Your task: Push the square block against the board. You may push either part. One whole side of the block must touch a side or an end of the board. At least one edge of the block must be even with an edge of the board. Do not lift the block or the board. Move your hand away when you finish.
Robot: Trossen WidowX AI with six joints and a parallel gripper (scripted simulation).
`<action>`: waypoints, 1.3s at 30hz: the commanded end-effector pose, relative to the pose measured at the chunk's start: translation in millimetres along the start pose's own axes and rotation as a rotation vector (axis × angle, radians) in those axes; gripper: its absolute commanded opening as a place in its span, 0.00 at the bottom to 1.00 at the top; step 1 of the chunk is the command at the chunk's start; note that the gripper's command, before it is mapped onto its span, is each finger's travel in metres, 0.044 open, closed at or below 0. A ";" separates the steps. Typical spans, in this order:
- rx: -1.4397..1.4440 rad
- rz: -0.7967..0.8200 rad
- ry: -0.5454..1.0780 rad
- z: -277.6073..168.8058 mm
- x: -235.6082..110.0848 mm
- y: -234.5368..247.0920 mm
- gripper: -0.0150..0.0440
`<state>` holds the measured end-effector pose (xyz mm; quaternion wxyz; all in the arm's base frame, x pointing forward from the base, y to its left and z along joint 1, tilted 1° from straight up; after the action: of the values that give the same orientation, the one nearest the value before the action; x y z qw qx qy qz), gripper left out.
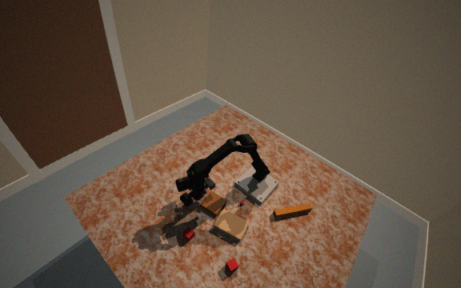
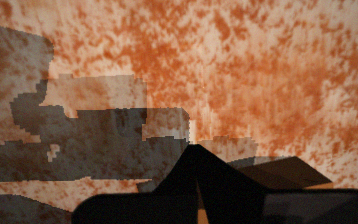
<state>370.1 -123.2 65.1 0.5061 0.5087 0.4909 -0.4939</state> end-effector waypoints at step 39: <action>-0.296 -0.005 0.005 20.8 -55.9 -15.9 0.25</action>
<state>359.4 -146.9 116.2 0.5462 0.4573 0.5402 -0.4481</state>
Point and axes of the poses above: the point midway between the two fingers, 35 mm back from their tips, its own x axis out along the fingers, its own y axis across the jaws, z = x × y, the point moved 4 cm from there along -x, back along the fingers
